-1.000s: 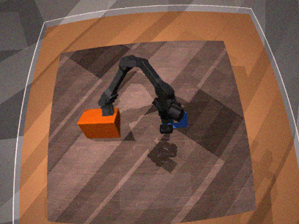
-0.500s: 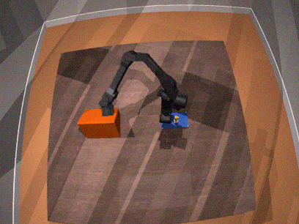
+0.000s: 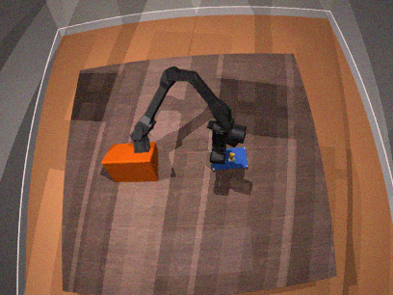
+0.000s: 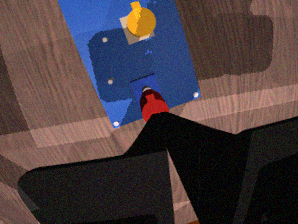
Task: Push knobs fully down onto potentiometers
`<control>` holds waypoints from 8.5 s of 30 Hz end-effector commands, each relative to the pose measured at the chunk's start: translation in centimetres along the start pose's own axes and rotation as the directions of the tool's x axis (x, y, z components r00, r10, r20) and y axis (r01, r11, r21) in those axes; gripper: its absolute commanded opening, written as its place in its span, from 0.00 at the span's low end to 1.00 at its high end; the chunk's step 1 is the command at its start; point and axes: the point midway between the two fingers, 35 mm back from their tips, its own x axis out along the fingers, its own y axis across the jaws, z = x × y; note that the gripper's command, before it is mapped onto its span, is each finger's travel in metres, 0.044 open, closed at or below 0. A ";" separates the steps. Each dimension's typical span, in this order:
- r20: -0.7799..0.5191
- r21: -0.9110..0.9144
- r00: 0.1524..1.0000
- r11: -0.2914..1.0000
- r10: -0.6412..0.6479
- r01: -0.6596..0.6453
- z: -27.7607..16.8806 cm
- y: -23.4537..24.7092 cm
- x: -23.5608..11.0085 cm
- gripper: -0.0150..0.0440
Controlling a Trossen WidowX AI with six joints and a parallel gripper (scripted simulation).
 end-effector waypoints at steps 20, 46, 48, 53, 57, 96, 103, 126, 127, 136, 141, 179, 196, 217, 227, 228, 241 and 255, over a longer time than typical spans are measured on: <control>-0.006 0.006 1.000 1.000 0.004 -0.004 -0.1 0.0 1.2 0.25; -0.006 0.006 1.000 1.000 0.004 -0.004 -0.1 0.0 1.5 0.25; -0.006 0.006 1.000 1.000 0.004 -0.004 -0.1 0.0 1.5 0.25; -0.006 0.006 1.000 1.000 0.004 -0.004 -0.1 0.0 1.5 0.25; -0.006 0.006 1.000 1.000 0.004 -0.004 -0.1 0.0 1.7 0.25; -0.006 0.006 1.000 1.000 0.005 -0.005 -0.2 0.1 2.9 0.25; -0.006 0.006 1.000 1.000 0.005 -0.005 -0.2 0.1 3.2 0.25; -0.006 0.006 1.000 1.000 0.005 -0.005 -0.2 0.1 3.9 0.25; -0.006 0.006 1.000 1.000 0.005 -0.005 -0.2 0.1 3.9 0.25; -0.006 0.006 1.000 1.000 0.006 -0.006 -0.2 0.1 4.2 0.25; -0.006 0.006 1.000 1.000 0.006 -0.006 -0.2 0.1 4.2 0.25; -0.006 0.006 1.000 1.000 0.006 -0.006 -0.2 0.1 4.5 0.25; -0.006 0.006 1.000 1.000 0.006 -0.006 -0.2 0.1 4.6 0.25; -0.006 0.006 1.000 1.000 0.006 -0.006 -0.2 0.1 4.7 0.25; -0.006 0.006 1.000 1.000 0.006 -0.006 -0.2 0.1 4.8 0.25; -0.006 0.006 1.000 1.000 0.006 -0.006 -0.2 0.1 4.8 0.25; -0.006 0.006 1.000 1.000 0.005 -0.005 -0.1 0.0 3.3 0.25; -0.012 0.012 1.000 1.000 0.008 -0.008 -0.3 0.0 2.0 0.30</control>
